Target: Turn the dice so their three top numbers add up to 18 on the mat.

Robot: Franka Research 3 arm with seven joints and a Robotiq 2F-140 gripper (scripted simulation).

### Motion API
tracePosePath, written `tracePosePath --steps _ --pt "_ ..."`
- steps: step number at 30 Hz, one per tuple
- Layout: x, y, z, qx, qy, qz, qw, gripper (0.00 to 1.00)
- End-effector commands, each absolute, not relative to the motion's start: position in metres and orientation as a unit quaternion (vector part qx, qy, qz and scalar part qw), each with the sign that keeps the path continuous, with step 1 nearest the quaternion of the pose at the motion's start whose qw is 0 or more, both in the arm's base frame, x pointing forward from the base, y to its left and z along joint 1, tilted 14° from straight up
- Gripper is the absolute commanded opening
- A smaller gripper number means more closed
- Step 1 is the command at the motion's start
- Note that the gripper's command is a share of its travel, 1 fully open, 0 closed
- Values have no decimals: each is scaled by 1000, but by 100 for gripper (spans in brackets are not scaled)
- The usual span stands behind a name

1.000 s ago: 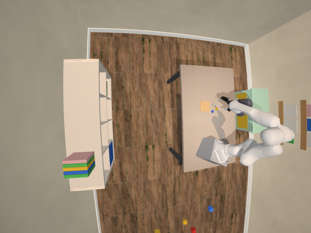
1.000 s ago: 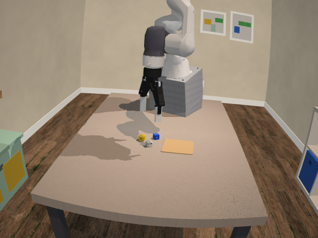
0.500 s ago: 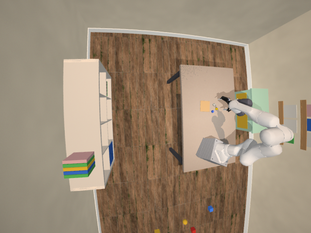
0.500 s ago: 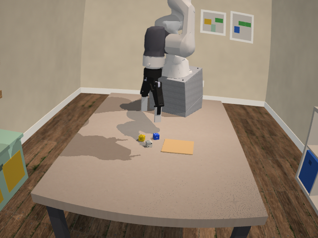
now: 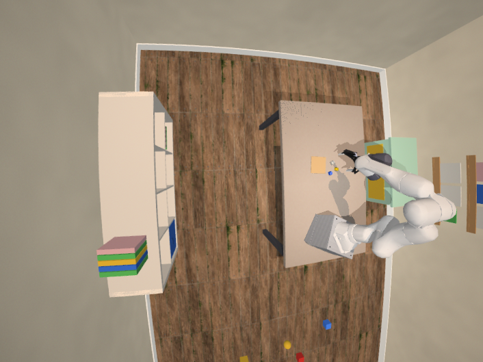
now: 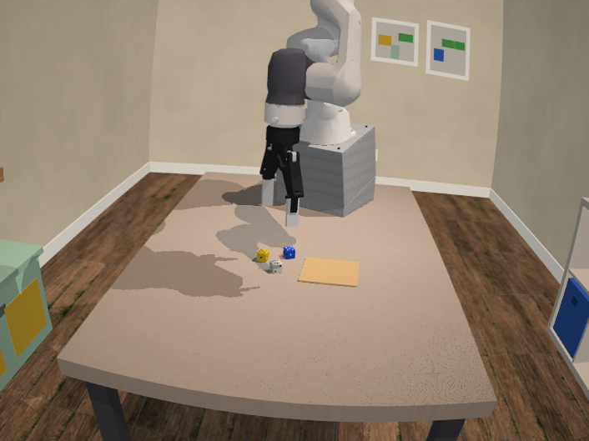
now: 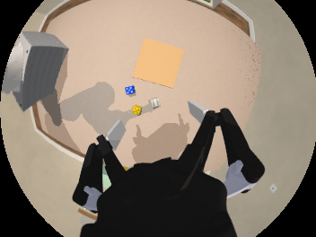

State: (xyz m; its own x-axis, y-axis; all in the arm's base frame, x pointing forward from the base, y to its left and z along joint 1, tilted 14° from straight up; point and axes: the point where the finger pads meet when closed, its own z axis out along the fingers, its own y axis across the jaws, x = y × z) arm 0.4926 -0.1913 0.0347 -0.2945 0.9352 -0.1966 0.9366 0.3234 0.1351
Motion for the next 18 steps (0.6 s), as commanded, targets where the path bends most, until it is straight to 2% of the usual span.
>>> tracePosePath --steps 1,18 --pt "493 -191 34 577 808 -4 119 100" --pt "488 -195 26 409 905 -34 106 100"
